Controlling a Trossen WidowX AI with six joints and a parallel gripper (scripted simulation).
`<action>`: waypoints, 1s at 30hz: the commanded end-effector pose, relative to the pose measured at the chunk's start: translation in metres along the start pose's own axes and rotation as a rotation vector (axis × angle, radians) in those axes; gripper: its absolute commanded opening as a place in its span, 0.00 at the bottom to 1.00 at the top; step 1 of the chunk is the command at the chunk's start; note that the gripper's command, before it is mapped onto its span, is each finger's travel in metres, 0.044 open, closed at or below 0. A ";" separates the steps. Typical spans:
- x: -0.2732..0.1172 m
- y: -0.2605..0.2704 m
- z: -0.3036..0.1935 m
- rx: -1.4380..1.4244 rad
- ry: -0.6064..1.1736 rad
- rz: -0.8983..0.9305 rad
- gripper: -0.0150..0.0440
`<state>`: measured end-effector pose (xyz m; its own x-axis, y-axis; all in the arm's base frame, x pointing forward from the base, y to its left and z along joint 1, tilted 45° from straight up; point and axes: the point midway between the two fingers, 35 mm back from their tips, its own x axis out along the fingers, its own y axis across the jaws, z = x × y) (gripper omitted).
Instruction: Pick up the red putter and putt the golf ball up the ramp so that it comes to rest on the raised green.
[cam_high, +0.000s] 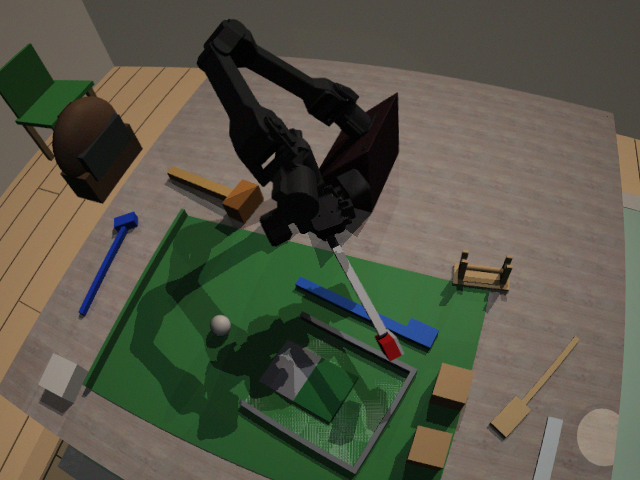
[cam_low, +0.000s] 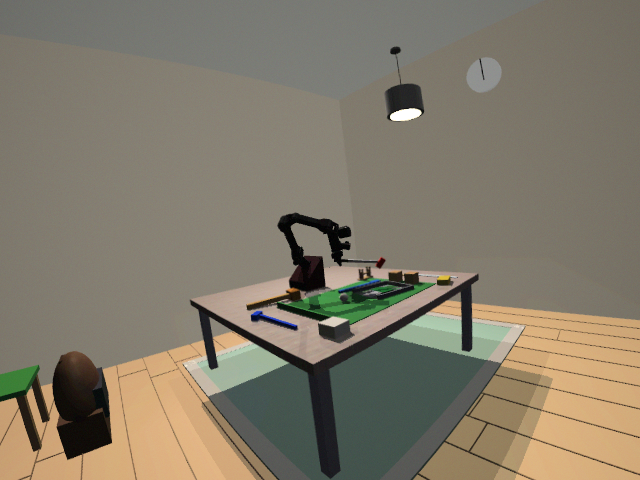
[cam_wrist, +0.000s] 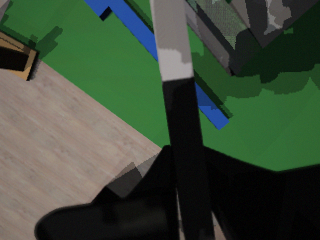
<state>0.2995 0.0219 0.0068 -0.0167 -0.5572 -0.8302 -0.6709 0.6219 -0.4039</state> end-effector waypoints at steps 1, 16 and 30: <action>-0.007 -0.023 -0.021 0.159 0.009 -0.026 0.25; -0.028 -0.089 -0.115 0.770 0.064 -0.133 0.25; -0.029 -0.105 -0.155 0.991 0.084 -0.183 0.25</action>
<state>0.2569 -0.1076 0.1348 -0.0526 -0.6972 -0.7150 0.2432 0.6855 -0.6863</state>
